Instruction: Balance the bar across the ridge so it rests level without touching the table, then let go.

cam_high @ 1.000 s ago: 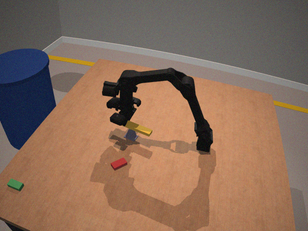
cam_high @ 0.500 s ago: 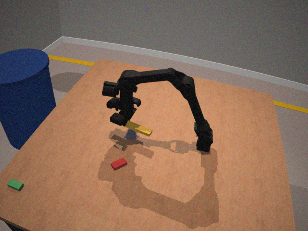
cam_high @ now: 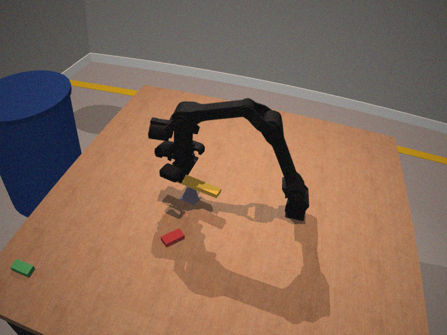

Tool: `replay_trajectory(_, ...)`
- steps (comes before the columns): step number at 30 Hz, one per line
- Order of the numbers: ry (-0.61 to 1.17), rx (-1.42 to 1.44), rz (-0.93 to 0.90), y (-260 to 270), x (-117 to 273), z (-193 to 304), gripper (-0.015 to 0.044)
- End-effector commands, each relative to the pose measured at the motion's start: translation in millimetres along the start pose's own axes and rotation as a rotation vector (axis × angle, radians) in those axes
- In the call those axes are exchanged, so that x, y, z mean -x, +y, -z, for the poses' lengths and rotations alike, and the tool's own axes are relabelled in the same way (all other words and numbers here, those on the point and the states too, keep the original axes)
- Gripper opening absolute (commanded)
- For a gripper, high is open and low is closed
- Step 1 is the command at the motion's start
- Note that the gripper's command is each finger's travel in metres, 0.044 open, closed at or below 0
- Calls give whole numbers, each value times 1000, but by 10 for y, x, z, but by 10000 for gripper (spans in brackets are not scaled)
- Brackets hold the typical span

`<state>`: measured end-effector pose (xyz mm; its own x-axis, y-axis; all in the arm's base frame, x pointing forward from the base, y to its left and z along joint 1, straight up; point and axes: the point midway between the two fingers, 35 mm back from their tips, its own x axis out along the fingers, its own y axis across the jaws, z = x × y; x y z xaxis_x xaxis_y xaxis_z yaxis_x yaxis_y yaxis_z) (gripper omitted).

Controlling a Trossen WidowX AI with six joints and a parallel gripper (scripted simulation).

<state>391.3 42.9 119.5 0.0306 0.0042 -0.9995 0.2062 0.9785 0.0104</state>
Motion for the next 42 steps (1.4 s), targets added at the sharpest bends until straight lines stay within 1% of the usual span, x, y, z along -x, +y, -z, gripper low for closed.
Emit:
replay_trajectory(1,1,1,1,-1,3,1,0)
replay_trajectory(33,0,0,0,0,0,0,0)
replay_trajectory(39,0,0,0,0,0,0,157)
replay_trajectory(40,0,0,0,0,0,0,167)
replay_trajectory(42,0,0,0,0,0,0,167)
